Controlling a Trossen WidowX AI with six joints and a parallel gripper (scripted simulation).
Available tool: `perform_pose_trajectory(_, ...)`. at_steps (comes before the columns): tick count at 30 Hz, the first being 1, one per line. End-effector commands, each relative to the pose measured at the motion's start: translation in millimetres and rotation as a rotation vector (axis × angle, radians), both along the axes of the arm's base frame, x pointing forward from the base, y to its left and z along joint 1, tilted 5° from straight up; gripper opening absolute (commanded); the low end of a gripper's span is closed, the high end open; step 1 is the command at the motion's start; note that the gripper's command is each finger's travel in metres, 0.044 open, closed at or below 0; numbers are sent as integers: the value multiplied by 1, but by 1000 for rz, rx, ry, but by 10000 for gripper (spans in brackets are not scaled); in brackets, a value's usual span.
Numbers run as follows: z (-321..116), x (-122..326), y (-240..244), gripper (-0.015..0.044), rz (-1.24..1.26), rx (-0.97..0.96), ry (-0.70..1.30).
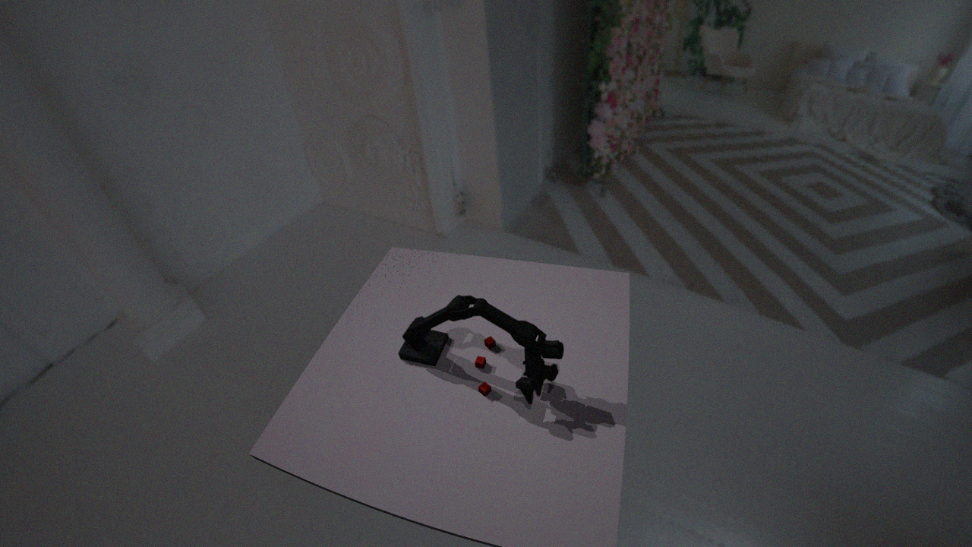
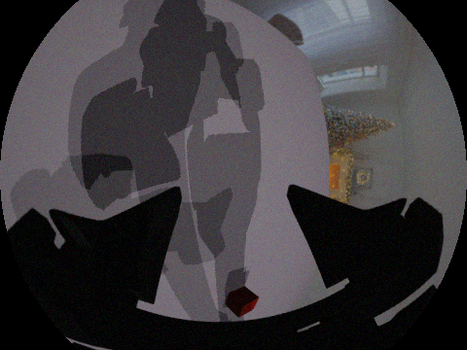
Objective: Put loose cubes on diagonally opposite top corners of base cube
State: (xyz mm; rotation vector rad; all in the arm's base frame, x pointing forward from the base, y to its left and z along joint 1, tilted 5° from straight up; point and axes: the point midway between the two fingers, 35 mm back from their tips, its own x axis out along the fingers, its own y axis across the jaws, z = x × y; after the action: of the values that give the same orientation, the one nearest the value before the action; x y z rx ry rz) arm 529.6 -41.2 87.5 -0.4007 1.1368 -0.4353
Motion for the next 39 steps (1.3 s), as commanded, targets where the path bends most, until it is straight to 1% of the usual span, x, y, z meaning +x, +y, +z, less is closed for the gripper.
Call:
perform_pose_trajectory(1, 1, -1, 0, 374, 8, 0, 6)
perform_pose_trajectory(5, 13, -23, 7, 269, 171, -2, 127)
perform_pose_trajectory(6, 16, -30, 9, 265, 221, -2, 162)
perform_pose_trajectory(13, 37, -84, 24, 265, 583, 4, 375)
perform_pose_trajectory(20, 53, -143, 39, 265, 963, 15, 537)
perform_pose_trajectory(26, 61, -198, 52, 265, 1301, 24, 627)
perform_pose_trajectory(32, 66, -252, 65, 265, 1634, 27, 665)
perform_pose_trajectory(34, 66, -258, 67, 265, 1672, 26, 666)
perform_pose_trajectory(39, 65, -258, 67, 265, 1672, 26, 666)
